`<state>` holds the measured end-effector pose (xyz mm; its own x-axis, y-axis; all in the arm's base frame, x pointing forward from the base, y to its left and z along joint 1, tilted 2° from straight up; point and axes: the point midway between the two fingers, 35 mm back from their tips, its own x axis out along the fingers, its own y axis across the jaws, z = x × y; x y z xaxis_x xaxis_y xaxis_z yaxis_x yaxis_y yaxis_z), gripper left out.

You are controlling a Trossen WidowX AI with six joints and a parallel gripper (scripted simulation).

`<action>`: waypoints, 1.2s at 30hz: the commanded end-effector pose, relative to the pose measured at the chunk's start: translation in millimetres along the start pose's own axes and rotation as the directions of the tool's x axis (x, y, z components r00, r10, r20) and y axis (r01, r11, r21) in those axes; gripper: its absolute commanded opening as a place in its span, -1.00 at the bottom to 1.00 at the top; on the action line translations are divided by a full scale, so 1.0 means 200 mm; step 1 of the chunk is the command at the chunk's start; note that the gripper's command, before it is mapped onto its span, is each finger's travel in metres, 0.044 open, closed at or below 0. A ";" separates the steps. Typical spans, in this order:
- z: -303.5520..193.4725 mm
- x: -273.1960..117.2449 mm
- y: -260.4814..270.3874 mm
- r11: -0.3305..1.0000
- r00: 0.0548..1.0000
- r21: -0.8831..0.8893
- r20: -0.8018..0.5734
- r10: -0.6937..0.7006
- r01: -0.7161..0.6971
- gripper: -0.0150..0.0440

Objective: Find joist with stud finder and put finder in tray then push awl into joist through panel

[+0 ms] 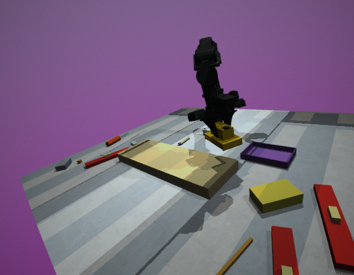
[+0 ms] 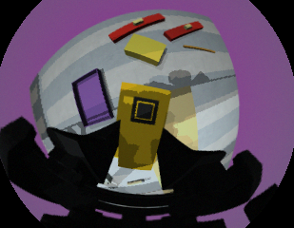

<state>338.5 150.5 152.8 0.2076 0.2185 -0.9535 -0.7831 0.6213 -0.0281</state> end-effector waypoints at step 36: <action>0.08 0.11 0.89 0.890 0.992 -0.441 -0.012 0.126 -0.118 -0.49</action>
<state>213.8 277.4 135.5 0.0967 0.2861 -0.9533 -0.9807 0.1912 -0.0421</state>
